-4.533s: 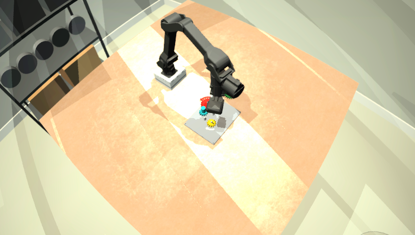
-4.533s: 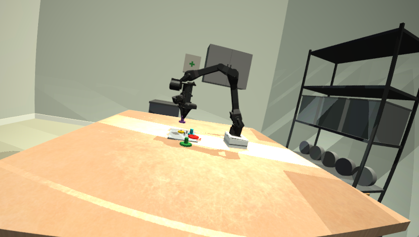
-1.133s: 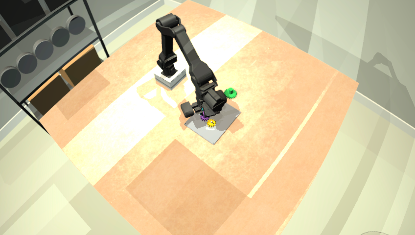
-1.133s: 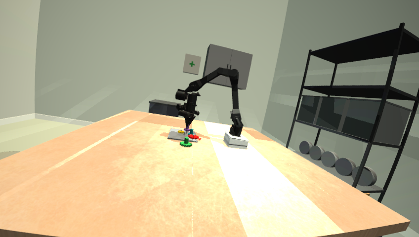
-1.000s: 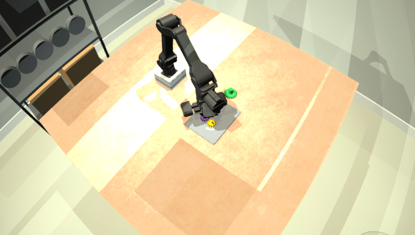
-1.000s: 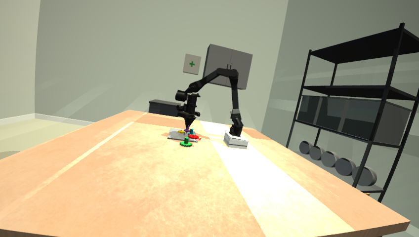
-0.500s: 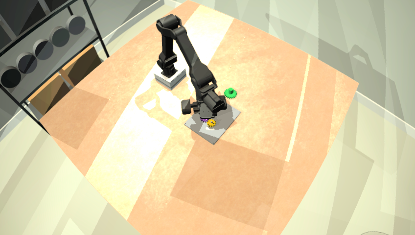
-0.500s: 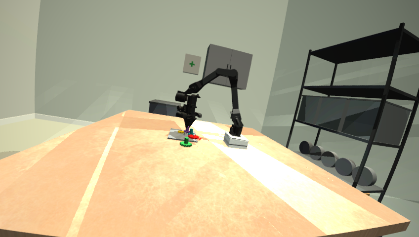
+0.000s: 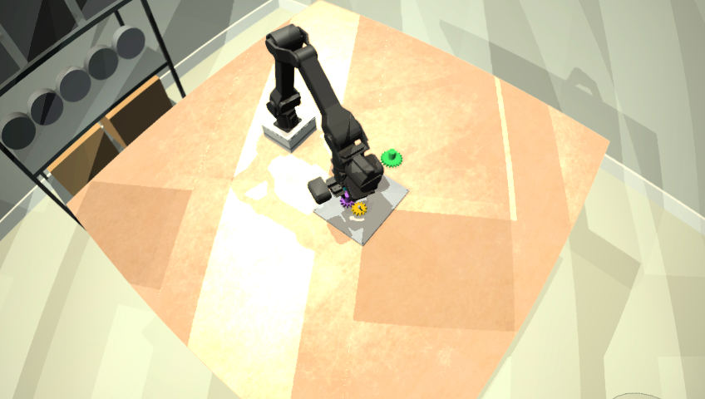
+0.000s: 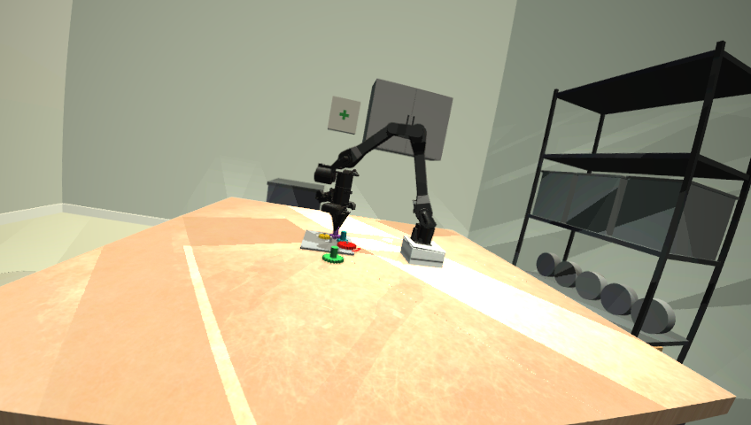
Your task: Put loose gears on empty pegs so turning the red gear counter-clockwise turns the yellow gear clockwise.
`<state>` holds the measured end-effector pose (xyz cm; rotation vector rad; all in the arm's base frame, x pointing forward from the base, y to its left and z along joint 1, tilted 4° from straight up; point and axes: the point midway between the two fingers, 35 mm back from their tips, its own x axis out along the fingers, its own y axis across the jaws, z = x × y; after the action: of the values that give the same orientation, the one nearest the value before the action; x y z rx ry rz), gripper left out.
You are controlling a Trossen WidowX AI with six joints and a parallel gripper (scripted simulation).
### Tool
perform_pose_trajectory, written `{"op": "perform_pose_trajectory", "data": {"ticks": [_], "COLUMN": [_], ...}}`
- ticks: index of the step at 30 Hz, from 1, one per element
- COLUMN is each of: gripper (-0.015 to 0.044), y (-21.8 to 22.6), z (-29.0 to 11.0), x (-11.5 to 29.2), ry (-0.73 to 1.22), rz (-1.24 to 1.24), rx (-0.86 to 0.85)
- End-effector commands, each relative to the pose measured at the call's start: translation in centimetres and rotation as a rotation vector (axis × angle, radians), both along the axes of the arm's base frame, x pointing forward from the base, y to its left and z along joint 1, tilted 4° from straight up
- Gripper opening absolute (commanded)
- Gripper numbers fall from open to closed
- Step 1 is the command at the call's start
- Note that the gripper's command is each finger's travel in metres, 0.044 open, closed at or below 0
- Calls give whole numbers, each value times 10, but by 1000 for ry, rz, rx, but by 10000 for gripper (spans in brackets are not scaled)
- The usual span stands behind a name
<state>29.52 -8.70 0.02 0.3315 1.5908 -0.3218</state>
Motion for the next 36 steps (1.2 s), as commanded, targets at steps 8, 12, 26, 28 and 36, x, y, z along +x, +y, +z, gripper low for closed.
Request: {"op": "perform_pose_trajectory", "data": {"ticks": [8, 12, 26, 28, 36], "gripper": [0, 0, 140, 140, 166], "y": [0, 0, 0, 0, -1], "z": [-3, -4, 4, 14, 41], "x": [1, 0, 1, 2, 2], "ry": [0, 2, 3, 3, 3], "rz": [-2, -99, -179, -179, -179], "rx": [-2, -6, -9, -9, -9]}}
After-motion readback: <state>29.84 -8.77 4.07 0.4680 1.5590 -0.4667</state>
